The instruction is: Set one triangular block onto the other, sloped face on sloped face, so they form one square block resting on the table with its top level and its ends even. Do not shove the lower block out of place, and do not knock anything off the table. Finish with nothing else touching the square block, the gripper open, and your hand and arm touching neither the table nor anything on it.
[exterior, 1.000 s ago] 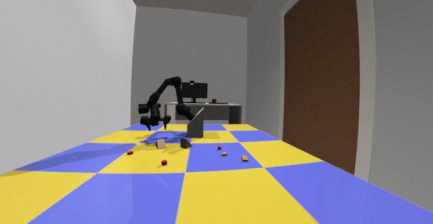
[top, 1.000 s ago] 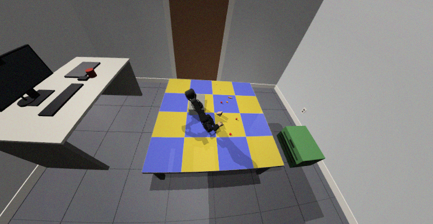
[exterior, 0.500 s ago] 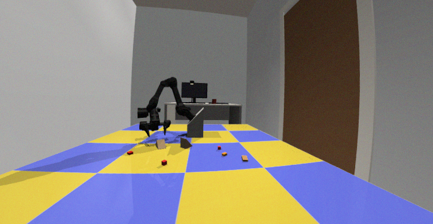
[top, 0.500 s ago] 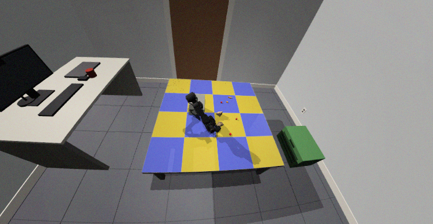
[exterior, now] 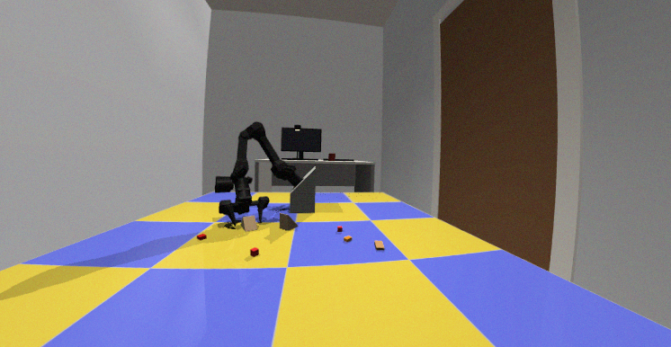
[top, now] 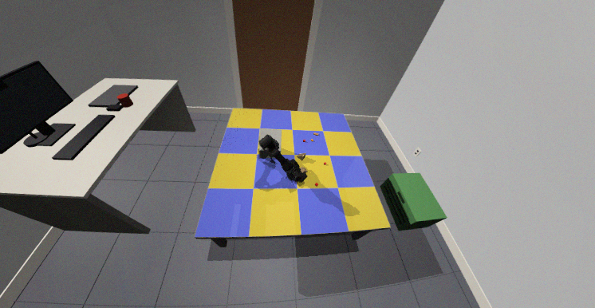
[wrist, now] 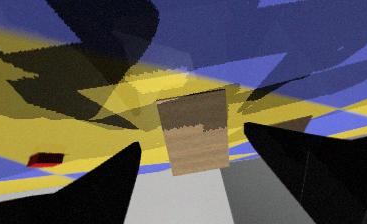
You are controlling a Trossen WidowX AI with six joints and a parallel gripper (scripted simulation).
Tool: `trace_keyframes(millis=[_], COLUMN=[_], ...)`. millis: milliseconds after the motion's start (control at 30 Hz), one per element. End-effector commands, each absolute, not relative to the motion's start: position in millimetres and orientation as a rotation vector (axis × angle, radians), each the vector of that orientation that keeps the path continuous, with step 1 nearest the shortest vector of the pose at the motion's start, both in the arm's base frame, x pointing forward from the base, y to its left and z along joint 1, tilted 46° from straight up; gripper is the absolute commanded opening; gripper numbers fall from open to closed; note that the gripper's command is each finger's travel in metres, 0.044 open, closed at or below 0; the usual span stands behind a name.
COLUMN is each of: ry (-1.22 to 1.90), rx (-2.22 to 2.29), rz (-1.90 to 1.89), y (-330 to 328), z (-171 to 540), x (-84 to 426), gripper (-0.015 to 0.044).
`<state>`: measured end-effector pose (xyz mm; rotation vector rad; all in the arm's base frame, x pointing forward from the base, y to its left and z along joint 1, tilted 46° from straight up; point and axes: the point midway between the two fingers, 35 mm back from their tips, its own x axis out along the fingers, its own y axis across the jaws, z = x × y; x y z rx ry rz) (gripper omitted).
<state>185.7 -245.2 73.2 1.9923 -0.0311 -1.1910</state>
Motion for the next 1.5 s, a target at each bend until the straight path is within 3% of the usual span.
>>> trace_keyframes(millis=[0,133,467,700,867,1467], ry=[-0.033,-0.033,-0.029,-0.029,-0.029,-0.027], rx=[1.995,1.995,1.994,1.994,1.994,2.0], rz=[-1.197,-1.197,-1.192,-1.192,-1.193,-1.189], y=[-245.4,-245.4,-245.1,-245.1,-243.2,-183.3], z=[70.0,70.0,71.1,71.1,73.4,133.5], x=[186.2,186.2,186.3,186.3,187.5,202.2], gripper=[0.044,0.044,0.0177,0.0131,0.0,0.0])
